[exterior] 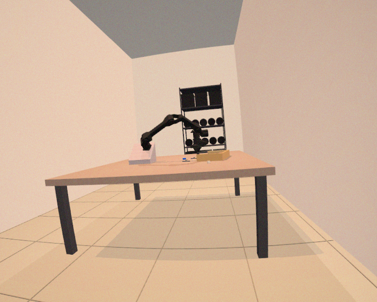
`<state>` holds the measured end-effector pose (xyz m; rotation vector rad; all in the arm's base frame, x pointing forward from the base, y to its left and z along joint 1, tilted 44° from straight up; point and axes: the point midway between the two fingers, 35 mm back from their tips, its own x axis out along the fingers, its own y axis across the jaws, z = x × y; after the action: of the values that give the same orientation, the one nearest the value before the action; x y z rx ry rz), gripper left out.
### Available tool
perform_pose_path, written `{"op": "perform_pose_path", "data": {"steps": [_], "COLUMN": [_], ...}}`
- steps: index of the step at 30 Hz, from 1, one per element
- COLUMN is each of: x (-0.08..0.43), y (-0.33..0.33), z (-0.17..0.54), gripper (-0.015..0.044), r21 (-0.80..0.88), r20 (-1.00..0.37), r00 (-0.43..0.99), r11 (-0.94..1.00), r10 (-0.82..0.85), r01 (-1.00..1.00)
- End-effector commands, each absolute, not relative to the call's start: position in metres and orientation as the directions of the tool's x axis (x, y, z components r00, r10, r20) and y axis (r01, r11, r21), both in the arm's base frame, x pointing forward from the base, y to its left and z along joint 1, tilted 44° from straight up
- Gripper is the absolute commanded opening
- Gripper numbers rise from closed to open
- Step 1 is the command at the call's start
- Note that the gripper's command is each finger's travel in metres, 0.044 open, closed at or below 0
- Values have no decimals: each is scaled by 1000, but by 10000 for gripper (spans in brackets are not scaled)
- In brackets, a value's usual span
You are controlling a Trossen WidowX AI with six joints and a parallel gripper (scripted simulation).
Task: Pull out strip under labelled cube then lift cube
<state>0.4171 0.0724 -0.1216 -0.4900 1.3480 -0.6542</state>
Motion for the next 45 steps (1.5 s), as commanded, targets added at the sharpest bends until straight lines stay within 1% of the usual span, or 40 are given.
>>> {"op": "perform_pose_path", "data": {"steps": [1,45], "x": [414,414], "y": [66,61], "z": [-130,-136], "gripper": [0,0], "r21": [-676,-677], "r20": [-721,-720], "r00": [84,84], "r11": [724,724], "r10": [-688,-689], "r01": [134,135]}}
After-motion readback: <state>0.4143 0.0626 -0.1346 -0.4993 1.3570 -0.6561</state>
